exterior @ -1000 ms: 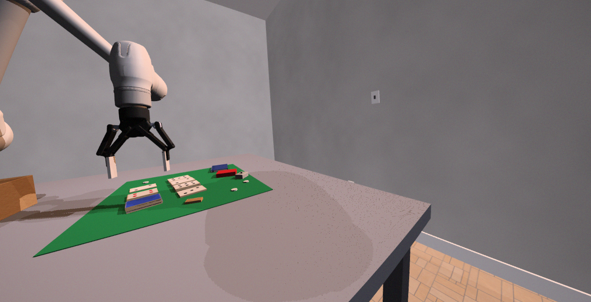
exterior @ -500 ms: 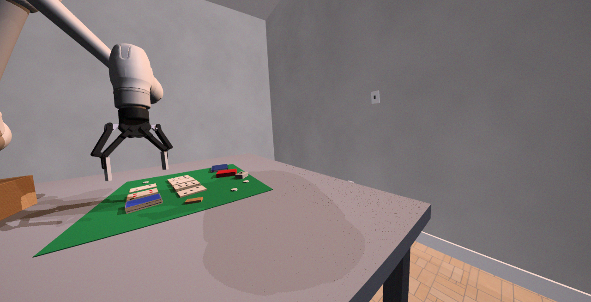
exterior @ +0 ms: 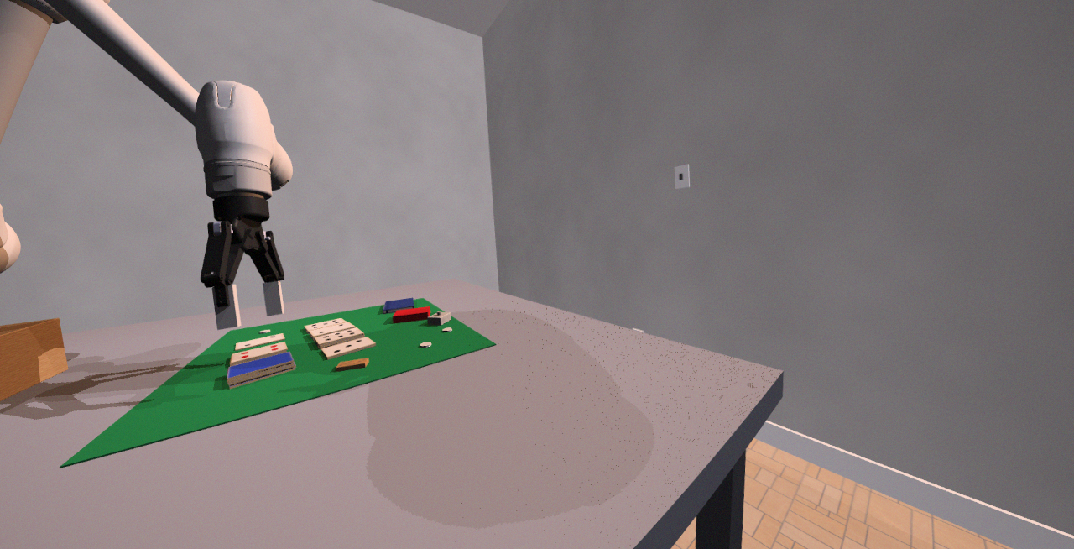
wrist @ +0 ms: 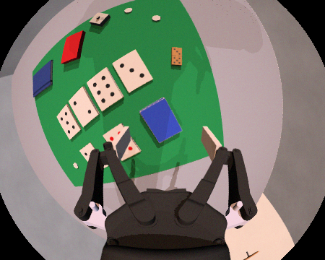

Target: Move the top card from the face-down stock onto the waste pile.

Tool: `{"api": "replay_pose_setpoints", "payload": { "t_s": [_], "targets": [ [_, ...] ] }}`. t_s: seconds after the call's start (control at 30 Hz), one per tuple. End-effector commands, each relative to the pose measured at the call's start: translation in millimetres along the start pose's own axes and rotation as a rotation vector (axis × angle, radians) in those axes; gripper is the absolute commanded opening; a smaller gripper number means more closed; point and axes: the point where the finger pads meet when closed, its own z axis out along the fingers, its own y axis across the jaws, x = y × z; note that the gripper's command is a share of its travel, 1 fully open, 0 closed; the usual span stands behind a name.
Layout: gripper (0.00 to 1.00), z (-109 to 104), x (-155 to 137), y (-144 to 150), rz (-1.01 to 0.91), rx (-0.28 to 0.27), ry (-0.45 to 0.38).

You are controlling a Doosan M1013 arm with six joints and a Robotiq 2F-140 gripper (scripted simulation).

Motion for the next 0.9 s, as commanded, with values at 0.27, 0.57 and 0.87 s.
{"api": "replay_pose_setpoints", "payload": {
  "t_s": [0.27,0.57,0.87],
  "targets": [
    [0.50,4,0,0,-0.492,0.113,-0.032],
    [0.50,18,-1,-2,-0.492,0.113,-0.032],
    [0.50,35,-2,-3,-0.492,0.113,-0.032]
  ]
}}
